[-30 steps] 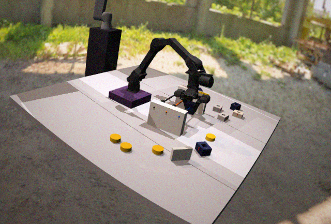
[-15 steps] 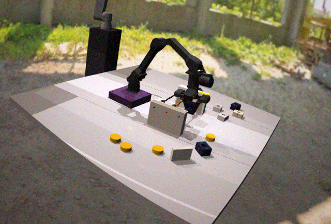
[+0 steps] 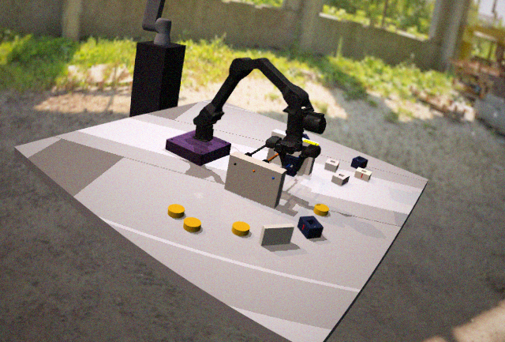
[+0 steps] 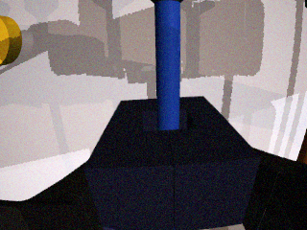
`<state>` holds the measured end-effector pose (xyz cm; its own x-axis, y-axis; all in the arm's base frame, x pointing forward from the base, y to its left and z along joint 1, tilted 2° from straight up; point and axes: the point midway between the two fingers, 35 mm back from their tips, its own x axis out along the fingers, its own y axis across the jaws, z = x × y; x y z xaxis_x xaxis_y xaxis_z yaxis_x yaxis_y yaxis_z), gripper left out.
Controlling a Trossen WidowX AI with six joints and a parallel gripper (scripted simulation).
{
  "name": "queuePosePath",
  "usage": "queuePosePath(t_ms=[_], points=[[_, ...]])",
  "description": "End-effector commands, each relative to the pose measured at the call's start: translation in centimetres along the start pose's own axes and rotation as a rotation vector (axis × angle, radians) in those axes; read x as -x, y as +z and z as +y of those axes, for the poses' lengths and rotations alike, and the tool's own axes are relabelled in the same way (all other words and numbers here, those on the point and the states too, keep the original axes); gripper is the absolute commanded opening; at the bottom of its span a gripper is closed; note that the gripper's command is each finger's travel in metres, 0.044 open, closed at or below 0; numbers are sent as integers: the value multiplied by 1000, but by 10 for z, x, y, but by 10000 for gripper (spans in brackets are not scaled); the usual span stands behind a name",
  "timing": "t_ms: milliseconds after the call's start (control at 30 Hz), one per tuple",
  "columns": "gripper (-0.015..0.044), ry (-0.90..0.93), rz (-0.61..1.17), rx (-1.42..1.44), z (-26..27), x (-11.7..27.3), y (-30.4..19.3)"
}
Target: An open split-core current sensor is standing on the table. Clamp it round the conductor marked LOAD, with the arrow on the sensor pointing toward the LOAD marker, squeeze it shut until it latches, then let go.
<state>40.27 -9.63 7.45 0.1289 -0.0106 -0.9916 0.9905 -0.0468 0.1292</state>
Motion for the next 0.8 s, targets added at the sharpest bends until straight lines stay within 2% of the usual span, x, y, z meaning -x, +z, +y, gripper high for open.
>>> queuePosePath(t_ms=[0,400,633,767], points=[[253,0,0,0,0,0,0],[253,0,0,0,0,0,0],[436,0,0,0,0,0,0],[440,0,0,0,0,0,0]])
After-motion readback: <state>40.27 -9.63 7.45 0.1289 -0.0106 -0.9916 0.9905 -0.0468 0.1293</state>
